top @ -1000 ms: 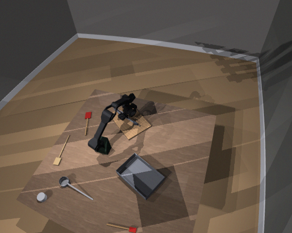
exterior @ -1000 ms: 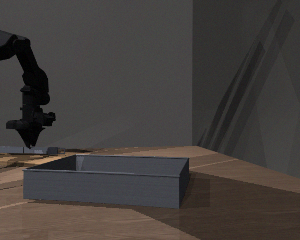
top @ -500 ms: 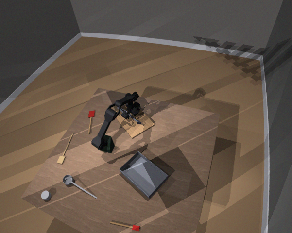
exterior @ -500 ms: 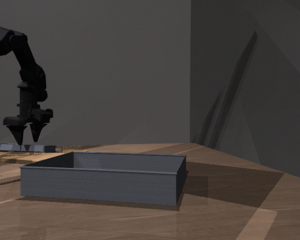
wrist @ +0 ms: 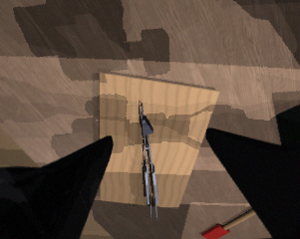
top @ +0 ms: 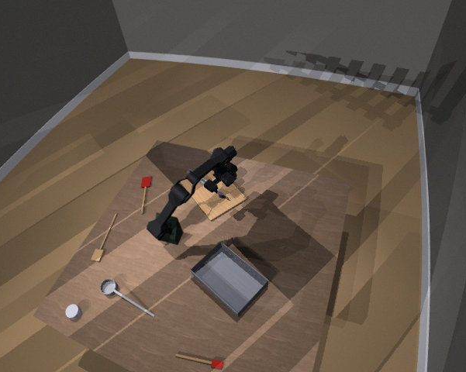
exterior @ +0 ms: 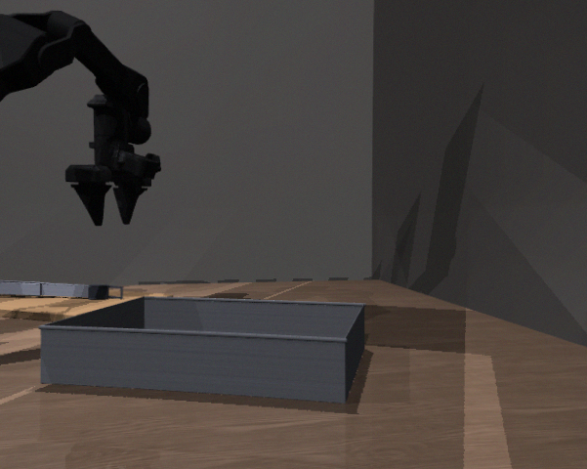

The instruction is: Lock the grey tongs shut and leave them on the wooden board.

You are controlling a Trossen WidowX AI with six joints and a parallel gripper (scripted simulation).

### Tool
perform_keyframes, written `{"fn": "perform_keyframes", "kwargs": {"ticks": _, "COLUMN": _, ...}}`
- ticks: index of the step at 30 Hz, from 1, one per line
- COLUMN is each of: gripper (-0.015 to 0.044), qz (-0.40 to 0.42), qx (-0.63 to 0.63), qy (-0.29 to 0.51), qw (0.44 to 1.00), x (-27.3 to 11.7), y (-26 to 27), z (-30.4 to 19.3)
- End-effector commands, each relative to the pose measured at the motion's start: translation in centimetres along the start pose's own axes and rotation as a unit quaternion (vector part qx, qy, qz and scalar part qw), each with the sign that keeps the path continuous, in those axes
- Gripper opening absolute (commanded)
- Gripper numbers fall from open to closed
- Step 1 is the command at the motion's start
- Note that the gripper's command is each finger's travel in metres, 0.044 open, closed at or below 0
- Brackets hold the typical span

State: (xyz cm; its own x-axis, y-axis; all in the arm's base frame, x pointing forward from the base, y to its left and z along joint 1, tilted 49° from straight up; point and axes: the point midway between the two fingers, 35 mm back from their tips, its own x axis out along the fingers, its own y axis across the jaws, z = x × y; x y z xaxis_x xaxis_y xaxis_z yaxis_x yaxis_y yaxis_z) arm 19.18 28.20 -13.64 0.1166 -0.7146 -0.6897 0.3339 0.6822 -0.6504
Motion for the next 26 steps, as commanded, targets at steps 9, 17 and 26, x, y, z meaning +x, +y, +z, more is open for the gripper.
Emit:
{"fn": "perform_keyframes", "kwargs": {"ticks": 9, "gripper": 0.044, "qz": -0.003, "qx": -0.032, "qy": -0.011, "qw": 0.999, "x": -4.0, "y": -0.9, "z": 0.9}}
{"fn": "perform_keyframes", "kwargs": {"ticks": 17, "gripper": 0.044, "qz": -0.001, "qx": -0.038, "qy": -0.013, "qw": 0.999, "x": -4.8, "y": -0.9, "z": 0.8}}
{"fn": "perform_keyframes", "kwargs": {"ticks": 26, "gripper": 0.044, "qz": -0.001, "qx": -0.038, "qy": -0.013, "qw": 0.999, "x": -4.8, "y": -0.9, "z": 0.8}}
